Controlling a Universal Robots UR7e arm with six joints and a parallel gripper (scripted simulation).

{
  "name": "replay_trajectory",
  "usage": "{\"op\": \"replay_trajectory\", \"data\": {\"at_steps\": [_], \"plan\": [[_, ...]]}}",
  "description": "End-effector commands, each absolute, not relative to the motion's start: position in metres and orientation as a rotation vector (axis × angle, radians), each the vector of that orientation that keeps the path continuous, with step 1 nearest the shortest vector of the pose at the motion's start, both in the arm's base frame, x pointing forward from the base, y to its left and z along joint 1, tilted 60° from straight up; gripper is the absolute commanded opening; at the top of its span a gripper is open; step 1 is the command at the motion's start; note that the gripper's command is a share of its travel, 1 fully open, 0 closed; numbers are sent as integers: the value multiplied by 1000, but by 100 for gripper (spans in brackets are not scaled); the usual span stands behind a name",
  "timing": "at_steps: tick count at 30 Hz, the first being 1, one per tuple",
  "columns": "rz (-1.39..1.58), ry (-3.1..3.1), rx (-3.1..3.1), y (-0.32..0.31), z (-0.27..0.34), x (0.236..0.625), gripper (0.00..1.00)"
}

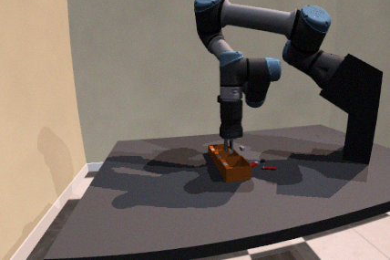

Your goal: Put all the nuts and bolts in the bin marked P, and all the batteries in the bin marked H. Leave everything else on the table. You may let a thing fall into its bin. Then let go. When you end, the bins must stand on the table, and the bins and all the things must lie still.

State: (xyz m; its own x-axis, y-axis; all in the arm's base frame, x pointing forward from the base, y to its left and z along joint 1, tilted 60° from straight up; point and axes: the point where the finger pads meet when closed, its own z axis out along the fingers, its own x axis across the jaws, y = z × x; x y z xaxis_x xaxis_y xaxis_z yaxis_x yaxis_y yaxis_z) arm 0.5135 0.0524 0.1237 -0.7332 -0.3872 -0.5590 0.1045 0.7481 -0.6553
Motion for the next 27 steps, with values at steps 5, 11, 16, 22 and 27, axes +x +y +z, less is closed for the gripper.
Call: {"op": "replay_trajectory", "data": {"at_steps": [5,11,16,22,27], "plan": [[-891,2231,-212,44,116,525,31],[-891,2231,-212,38,110,533,31],[-891,2231,-212,34,107,536,31],[-891,2231,-212,34,107,536,31],[-891,2231,-212,33,107,535,31]]}}
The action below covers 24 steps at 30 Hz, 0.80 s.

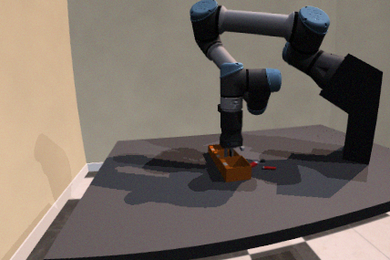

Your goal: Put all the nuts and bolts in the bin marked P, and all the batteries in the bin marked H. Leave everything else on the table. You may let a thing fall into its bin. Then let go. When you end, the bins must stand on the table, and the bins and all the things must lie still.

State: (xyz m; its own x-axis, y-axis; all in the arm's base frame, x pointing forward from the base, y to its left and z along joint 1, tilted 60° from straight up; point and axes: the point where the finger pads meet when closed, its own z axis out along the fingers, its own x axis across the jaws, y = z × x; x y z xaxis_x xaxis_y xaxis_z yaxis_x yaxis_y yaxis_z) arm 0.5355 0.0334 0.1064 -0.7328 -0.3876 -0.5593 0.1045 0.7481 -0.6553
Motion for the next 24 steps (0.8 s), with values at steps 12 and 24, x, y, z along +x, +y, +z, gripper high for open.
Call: {"op": "replay_trajectory", "data": {"at_steps": [12,24], "plan": [[-891,2231,-212,33,107,535,60],[-891,2231,-212,34,107,534,60]]}}
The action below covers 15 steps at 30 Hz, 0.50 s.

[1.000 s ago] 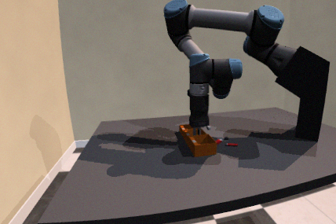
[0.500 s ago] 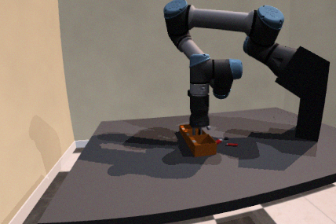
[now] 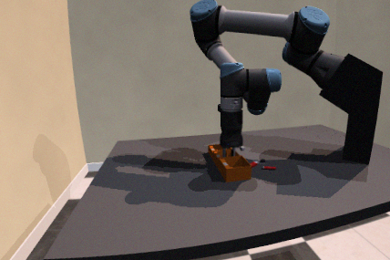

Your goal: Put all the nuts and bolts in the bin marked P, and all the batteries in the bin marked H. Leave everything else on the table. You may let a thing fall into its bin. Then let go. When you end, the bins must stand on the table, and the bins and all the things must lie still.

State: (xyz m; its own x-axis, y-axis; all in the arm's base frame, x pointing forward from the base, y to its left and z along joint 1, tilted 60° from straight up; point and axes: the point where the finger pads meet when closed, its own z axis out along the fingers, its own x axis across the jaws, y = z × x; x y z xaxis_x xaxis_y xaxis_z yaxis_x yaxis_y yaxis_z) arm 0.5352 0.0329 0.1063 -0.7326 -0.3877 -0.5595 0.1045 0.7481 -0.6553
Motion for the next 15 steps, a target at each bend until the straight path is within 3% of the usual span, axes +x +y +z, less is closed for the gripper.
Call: {"op": "replay_trajectory", "data": {"at_steps": [1,15], "plan": [[-891,2231,-212,35,108,533,60],[-891,2231,-212,43,116,523,60]]}}
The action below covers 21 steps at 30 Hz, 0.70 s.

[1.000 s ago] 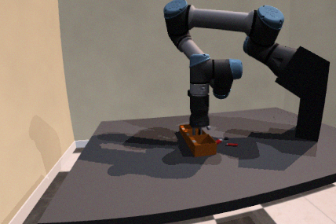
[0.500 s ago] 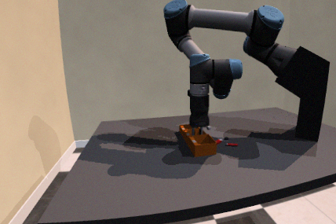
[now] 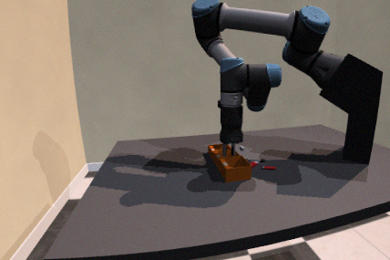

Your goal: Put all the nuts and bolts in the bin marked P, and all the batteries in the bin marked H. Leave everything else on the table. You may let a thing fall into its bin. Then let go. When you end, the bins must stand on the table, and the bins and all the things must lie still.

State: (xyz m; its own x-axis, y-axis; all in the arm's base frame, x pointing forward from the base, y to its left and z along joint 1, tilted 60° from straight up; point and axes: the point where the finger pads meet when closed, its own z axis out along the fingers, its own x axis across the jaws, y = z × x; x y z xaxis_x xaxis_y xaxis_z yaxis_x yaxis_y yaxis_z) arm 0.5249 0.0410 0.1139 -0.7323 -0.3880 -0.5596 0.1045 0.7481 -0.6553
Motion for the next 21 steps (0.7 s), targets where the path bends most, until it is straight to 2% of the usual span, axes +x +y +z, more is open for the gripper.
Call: {"op": "replay_trajectory", "data": {"at_steps": [1,21], "plan": [[-891,2231,-212,44,117,522,60],[-891,2231,-212,61,133,501,60]]}}
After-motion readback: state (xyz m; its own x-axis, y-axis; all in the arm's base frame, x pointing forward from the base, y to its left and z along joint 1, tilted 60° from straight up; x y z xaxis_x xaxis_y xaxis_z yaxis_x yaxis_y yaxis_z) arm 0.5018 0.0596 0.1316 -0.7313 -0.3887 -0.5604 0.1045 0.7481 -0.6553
